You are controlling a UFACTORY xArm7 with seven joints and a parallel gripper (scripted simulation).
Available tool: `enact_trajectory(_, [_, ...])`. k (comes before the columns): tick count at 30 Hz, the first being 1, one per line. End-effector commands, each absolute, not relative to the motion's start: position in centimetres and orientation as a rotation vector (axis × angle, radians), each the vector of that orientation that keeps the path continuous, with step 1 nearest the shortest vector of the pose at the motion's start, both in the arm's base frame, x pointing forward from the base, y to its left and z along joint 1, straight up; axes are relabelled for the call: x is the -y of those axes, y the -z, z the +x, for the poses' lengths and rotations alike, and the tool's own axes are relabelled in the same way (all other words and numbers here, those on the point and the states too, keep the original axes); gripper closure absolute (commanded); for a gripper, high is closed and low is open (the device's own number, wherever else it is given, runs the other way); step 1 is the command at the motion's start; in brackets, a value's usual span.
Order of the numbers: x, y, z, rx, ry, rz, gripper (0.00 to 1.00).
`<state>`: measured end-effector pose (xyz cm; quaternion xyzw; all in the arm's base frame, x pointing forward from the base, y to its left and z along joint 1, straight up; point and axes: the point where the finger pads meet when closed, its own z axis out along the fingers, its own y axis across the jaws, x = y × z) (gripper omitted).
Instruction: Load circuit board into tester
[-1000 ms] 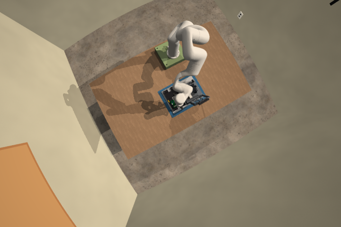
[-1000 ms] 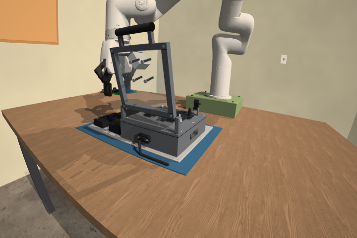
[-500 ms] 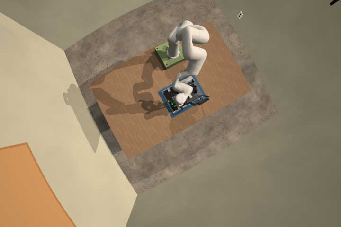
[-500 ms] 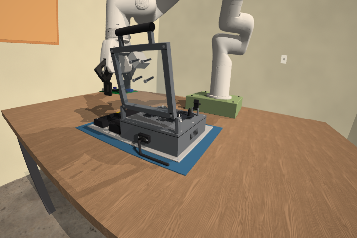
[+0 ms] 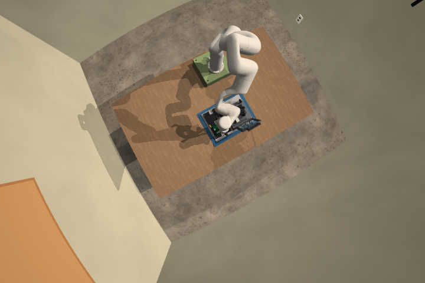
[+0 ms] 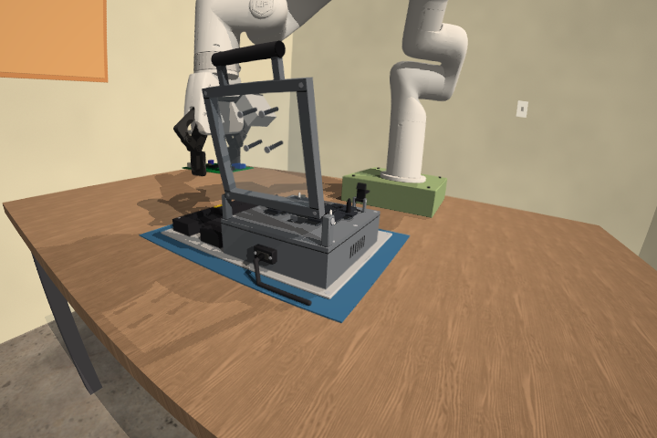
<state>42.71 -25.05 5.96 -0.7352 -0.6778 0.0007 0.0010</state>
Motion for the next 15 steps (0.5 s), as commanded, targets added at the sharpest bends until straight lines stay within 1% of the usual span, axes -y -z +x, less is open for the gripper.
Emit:
enact_trajectory(1, [25.14, -6.12, 42.82, 2.138, 0.000, -2.304, 0.21])
enact_trajectory(15, [25.14, -6.12, 42.82, 2.190, 0.000, -2.255, 0.21])
